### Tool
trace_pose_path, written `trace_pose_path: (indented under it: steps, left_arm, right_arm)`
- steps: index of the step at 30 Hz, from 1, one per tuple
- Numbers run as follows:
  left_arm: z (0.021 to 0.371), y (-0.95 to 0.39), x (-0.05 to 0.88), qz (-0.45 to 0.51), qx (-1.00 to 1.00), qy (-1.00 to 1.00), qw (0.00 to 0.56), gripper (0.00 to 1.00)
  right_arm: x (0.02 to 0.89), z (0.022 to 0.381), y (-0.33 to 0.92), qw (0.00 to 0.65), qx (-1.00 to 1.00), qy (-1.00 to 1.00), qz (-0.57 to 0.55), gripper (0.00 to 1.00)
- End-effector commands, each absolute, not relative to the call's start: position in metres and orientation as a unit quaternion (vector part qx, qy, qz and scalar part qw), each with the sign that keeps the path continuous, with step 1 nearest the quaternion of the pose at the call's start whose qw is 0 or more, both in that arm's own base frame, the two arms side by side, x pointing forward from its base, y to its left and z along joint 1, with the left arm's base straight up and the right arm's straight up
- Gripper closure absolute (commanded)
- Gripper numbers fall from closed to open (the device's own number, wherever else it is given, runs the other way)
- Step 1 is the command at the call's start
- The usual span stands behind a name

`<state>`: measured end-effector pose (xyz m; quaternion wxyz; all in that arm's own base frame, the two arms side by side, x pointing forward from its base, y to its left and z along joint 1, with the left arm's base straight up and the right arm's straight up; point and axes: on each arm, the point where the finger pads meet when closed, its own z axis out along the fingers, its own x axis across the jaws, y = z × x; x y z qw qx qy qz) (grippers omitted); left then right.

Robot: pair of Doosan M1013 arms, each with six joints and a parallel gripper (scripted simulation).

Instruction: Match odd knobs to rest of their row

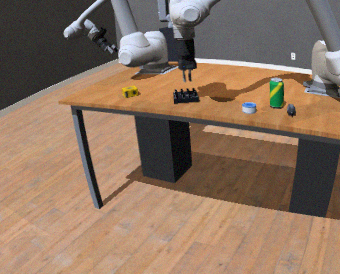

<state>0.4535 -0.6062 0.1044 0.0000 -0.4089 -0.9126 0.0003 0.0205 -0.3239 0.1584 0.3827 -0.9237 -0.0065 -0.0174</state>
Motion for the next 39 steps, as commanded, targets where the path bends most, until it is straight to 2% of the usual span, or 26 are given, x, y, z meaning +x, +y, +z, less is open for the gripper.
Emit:
trace_pose_path:
  steps: [1,39]
  left_arm:
    - [0.104,-0.607,0.454,0.0,-0.409,-0.913,-0.001,0.54]
    - [0.066,-0.607,0.453,0.0,-0.409,-0.913,-0.001,0.54]
  right_arm:
    - [0.021,0.159,-0.324,0.382,-0.924,-0.007,-0.018,0.0]
    - [0.021,0.159,-0.324,0.382,-0.924,-0.007,-0.018,0.0]
